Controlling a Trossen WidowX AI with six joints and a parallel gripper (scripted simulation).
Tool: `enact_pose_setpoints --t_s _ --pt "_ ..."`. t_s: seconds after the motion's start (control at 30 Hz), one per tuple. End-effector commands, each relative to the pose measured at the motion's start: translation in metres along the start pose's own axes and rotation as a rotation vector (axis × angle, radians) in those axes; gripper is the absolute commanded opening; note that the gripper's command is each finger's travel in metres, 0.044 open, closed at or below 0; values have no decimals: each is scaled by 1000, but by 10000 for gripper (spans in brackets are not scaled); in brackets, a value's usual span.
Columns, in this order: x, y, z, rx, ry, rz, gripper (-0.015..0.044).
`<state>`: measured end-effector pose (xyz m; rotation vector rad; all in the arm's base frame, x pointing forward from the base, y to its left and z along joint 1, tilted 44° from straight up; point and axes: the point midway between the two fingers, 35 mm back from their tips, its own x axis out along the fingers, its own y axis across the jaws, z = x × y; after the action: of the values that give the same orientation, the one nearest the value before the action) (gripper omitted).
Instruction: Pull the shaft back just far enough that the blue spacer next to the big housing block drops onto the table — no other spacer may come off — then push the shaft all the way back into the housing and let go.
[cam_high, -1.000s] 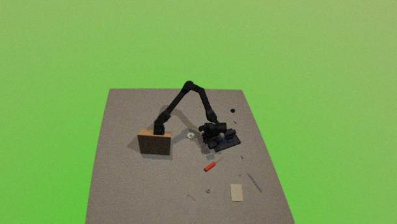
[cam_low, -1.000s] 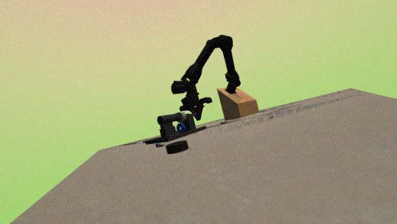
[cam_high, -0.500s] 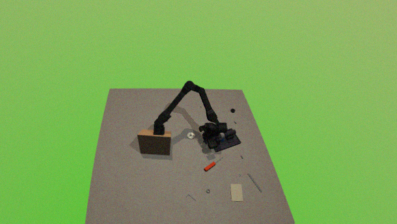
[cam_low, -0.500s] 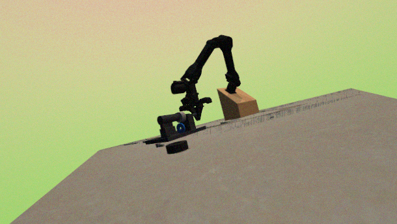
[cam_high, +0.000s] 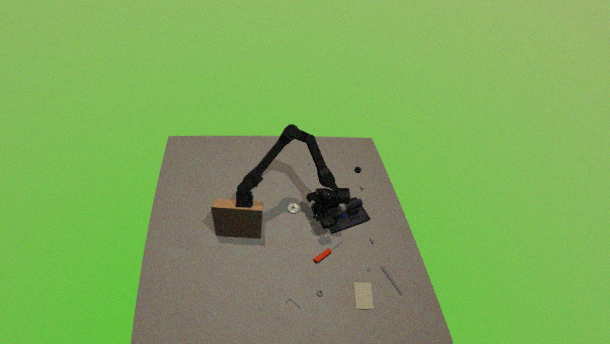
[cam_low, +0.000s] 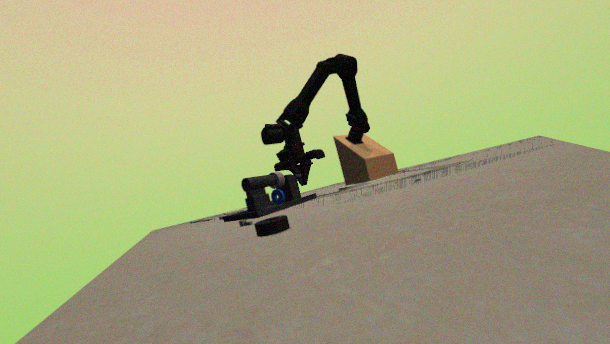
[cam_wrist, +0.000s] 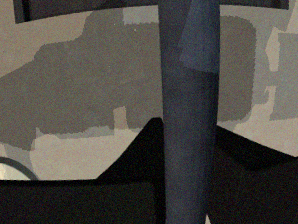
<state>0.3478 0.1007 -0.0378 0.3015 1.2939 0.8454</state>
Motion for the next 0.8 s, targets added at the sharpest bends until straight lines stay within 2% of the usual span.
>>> enact_pose_setpoints --t_s 0.0,0.77 --pt "0 0 3 0 -3 1 0" --pt "0 0 12 -1 -3 1 0"
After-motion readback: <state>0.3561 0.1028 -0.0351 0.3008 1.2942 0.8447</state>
